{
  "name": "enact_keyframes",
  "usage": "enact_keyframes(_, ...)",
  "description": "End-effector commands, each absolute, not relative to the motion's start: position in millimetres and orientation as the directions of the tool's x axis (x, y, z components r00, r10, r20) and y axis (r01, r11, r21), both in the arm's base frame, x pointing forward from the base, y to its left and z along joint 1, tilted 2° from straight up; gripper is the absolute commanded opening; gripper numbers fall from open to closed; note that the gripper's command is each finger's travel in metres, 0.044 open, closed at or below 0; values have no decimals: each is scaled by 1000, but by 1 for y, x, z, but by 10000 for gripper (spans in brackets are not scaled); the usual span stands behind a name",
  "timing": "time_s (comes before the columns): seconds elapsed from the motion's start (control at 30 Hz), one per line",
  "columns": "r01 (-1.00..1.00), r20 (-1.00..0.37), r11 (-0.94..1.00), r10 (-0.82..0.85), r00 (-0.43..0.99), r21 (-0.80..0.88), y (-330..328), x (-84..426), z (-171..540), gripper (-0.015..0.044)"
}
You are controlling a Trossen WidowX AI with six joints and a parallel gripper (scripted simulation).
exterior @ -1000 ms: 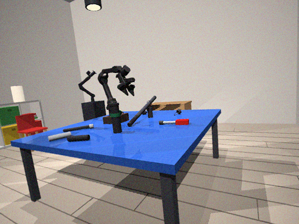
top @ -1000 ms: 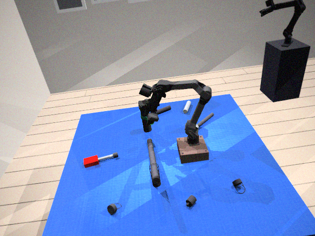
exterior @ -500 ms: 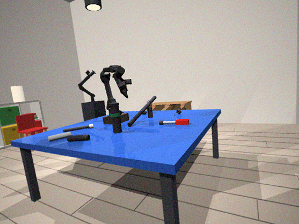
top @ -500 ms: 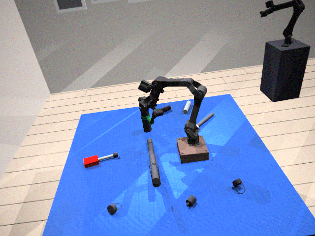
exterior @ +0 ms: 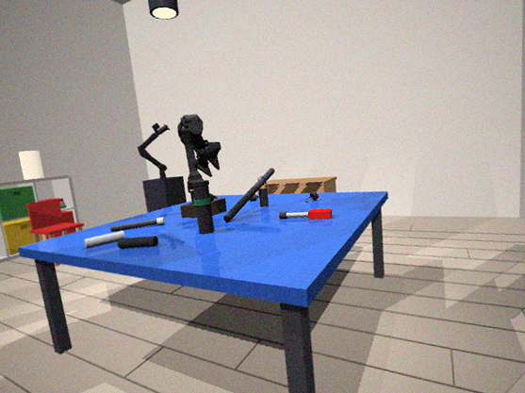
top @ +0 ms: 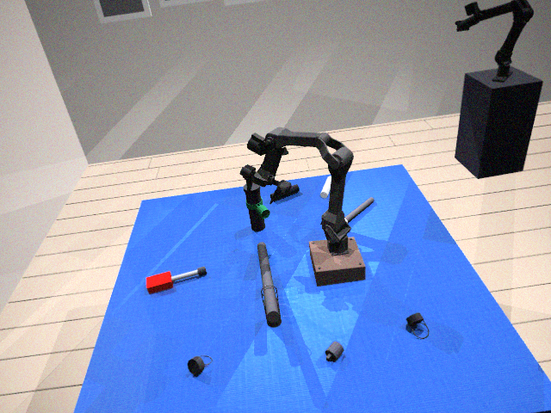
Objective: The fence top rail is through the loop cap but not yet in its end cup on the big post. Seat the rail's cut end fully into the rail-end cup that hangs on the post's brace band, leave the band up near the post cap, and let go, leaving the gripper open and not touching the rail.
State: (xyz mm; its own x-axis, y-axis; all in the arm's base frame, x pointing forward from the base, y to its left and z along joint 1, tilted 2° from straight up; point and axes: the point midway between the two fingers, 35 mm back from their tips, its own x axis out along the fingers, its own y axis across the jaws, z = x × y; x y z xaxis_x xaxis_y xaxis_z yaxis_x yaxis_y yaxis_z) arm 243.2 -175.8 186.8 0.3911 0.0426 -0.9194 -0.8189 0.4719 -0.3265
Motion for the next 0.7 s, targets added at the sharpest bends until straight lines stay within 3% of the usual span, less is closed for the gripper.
enact_keyframes(0.0,-887,-887,-74,126,445,-456,-228,216,179,440)
enact_keyframes(0.17,-841,-884,-271,129,450,-468,-231,214,179,440)
enact_keyframes(0.67,-838,-884,-280,129,450,-468,-232,214,179,440)
